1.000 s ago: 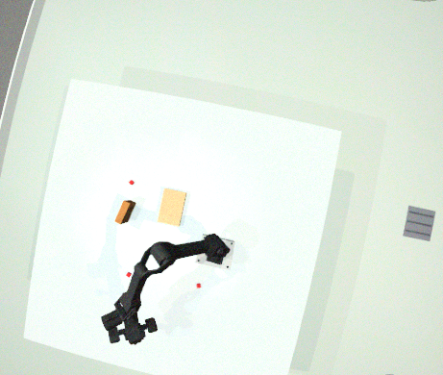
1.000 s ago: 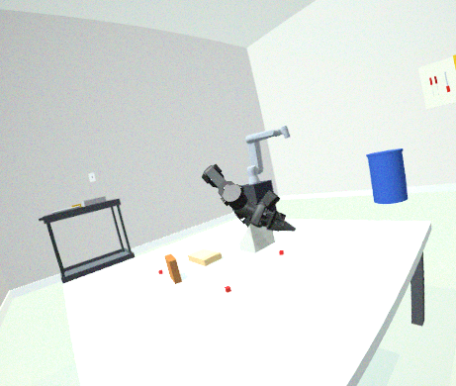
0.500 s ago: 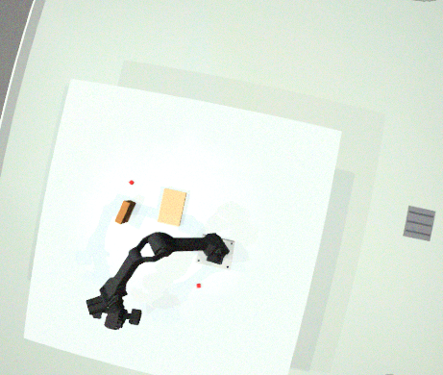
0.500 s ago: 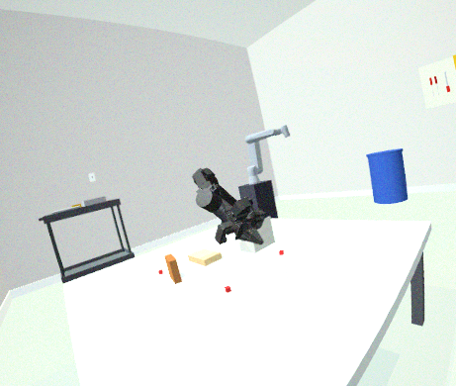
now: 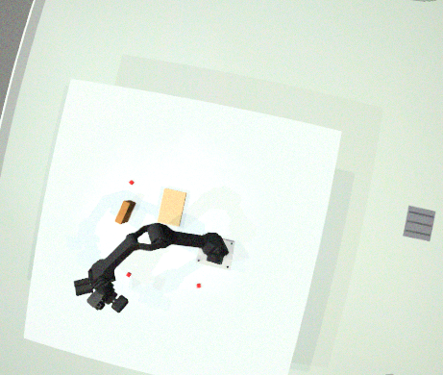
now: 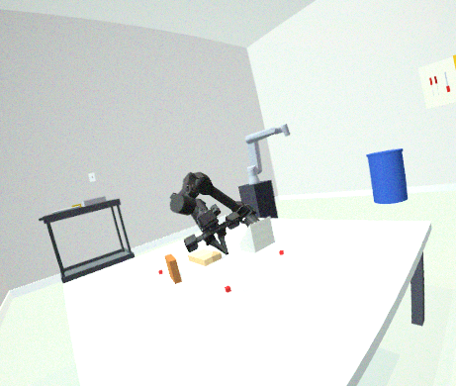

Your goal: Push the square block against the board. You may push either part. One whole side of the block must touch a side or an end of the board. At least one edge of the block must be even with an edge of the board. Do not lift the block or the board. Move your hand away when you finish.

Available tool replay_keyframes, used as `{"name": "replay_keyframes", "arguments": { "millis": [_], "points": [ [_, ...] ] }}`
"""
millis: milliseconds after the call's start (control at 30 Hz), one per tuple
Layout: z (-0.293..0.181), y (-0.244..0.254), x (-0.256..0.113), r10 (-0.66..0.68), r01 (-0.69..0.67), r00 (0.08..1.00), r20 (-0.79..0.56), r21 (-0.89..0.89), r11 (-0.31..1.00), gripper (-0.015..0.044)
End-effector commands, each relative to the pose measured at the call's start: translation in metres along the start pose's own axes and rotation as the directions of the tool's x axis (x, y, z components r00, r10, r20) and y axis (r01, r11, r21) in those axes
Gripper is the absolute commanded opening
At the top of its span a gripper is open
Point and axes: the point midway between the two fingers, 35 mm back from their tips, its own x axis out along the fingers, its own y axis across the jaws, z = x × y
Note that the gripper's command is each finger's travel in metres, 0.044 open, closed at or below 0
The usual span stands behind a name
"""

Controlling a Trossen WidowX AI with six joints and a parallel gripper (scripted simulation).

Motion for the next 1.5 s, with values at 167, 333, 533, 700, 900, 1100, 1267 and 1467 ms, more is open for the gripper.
{"name": "replay_keyframes", "arguments": {
  "millis": [167,333,533,700,900,1100,1267,1467],
  "points": [
    [-0.027,-0.047,-0.033,-0.085,0.11,0.991,-0.107,0.253,0.961,0.0],
    [-0.048,-0.07,-0.052,-0.12,0.182,0.976,-0.179,0.384,0.905,0.0],
    [-0.076,-0.096,-0.078,-0.156,0.279,0.951,-0.269,0.521,0.806,0.0],
    [-0.101,-0.116,-0.101,-0.179,0.366,0.921,-0.345,0.613,0.7,0.0],
    [-0.134,-0.137,-0.132,-0.2,0.47,0.877,-0.437,0.692,0.548,0.0],
    [-0.167,-0.153,-0.163,-0.211,0.561,0.827,-0.522,0.732,0.387,0.0],
    [-0.195,-0.164,-0.19,-0.216,0.626,0.779,-0.588,0.739,0.248,0.0],
    [-0.223,-0.173,-0.217,-0.218,0.683,0.725,-0.654,0.724,0.1,0.0]
  ]
}}
